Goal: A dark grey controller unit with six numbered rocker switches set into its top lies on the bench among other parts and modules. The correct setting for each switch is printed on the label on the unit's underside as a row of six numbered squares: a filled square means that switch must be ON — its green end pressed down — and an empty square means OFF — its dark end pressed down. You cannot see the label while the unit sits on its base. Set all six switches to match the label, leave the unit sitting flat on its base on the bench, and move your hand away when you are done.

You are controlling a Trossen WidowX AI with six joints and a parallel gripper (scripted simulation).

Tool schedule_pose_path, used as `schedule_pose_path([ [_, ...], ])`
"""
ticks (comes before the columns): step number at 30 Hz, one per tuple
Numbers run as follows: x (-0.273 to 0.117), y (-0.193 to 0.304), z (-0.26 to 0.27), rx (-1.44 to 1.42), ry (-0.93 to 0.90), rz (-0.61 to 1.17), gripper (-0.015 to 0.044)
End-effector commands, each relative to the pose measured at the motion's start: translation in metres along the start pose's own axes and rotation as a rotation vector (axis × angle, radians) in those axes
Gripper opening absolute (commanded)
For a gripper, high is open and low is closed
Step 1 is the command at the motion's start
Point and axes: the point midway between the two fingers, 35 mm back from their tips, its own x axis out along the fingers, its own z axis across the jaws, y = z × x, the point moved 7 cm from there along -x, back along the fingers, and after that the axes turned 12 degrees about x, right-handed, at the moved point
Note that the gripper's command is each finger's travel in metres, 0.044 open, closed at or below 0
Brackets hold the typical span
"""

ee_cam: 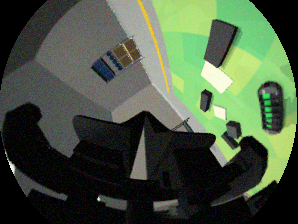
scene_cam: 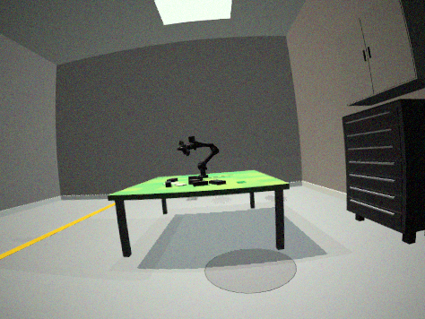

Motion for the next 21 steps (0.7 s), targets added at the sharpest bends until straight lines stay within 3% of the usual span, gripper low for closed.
schedule_pose_path([
  [1, 0.014, -0.019, -0.039, -0.136, 0.204, -0.108, 0.0000],
  [7, 0.015, -0.052, -0.107, -0.418, 0.581, -0.252, 0.0000],
  [15, -0.019, -0.098, -0.175, -0.851, 1.085, -0.369, 0.0000],
  [21, -0.023, -0.101, -0.178, -0.887, 1.125, -0.376, 0.0000],
])
